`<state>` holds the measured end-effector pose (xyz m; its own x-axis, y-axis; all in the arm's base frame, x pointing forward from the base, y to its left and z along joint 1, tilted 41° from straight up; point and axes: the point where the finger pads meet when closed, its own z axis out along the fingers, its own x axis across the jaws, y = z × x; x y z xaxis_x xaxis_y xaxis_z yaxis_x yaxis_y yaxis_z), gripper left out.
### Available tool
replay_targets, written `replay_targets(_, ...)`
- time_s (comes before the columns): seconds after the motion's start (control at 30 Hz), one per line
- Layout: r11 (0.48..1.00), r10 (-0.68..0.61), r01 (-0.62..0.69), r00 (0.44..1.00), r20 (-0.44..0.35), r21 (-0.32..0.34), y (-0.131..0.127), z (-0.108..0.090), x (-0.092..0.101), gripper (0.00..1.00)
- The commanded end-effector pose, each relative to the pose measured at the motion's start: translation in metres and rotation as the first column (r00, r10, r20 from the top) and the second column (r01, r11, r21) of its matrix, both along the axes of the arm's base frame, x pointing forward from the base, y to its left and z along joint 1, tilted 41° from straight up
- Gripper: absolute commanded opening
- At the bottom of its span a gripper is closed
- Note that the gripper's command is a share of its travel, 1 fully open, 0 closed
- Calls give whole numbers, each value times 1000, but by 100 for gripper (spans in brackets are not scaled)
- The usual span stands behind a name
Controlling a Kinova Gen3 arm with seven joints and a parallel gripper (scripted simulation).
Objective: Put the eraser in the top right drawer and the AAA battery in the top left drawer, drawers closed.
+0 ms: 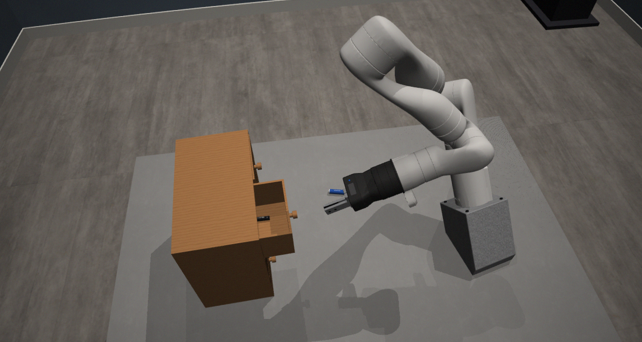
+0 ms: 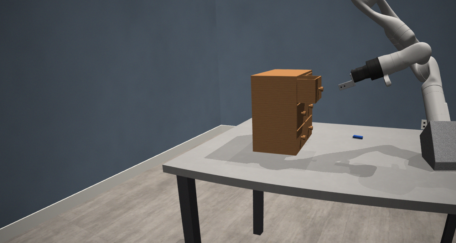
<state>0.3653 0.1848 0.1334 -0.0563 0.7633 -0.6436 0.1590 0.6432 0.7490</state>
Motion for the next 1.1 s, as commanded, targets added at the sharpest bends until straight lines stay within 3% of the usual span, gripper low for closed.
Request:
replay_targets(0.0,1000,-23,23,1000,6,5,-7,2,12,0)
replay_targets(0.33,1000,-23,23,1000,6,5,-8,0,25,0)
replay_targets(1.07,1000,-23,23,1000,6,5,-8,0,26,0)
